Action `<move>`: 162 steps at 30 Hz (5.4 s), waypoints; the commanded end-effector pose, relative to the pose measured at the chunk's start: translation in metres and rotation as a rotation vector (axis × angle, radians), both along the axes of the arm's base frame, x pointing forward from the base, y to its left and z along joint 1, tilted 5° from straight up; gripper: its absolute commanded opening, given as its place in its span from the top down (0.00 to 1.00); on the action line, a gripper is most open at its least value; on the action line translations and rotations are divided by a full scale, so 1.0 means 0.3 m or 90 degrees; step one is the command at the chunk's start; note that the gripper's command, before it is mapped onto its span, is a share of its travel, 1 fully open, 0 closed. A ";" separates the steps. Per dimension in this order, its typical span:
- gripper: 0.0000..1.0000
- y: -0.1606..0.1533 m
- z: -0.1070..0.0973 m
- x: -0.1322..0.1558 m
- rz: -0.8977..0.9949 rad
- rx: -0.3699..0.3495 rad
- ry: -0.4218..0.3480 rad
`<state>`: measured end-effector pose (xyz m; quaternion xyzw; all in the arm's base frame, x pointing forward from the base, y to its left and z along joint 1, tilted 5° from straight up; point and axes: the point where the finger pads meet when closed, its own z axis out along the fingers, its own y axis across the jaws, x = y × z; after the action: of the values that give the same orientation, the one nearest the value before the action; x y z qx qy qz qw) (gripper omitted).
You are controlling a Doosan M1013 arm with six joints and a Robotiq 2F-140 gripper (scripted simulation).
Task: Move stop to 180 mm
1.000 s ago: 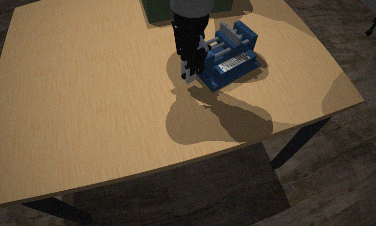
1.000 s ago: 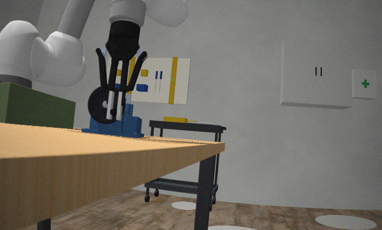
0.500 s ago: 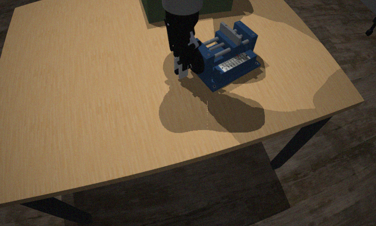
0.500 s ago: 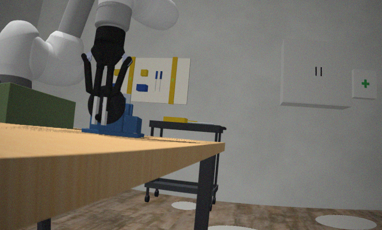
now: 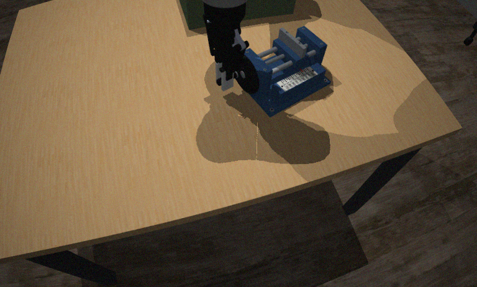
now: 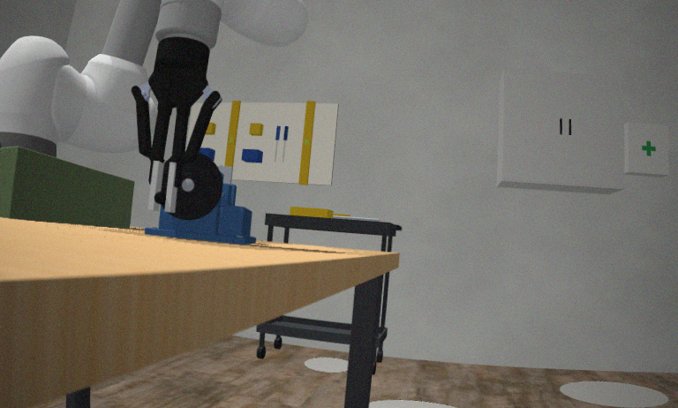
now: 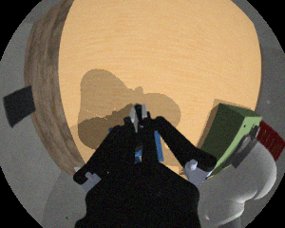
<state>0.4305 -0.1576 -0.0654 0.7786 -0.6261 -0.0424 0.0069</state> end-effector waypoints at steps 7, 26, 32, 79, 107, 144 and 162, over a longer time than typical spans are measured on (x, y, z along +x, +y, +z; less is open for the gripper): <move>0.96 -0.006 0.035 -0.018 0.000 0.000 0.000; 0.96 -0.010 0.113 -0.016 0.000 0.000 0.000; 0.96 -0.009 0.132 -0.007 0.000 0.000 0.000; 0.96 0.014 0.188 0.117 0.000 0.000 0.000; 0.96 0.017 0.186 0.128 0.000 0.000 0.000; 0.96 0.017 0.185 0.129 0.000 0.000 0.000; 0.96 0.020 0.181 0.138 0.000 0.000 0.000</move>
<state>0.4714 -0.1519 -0.0106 0.7787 -0.6259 -0.0427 0.0071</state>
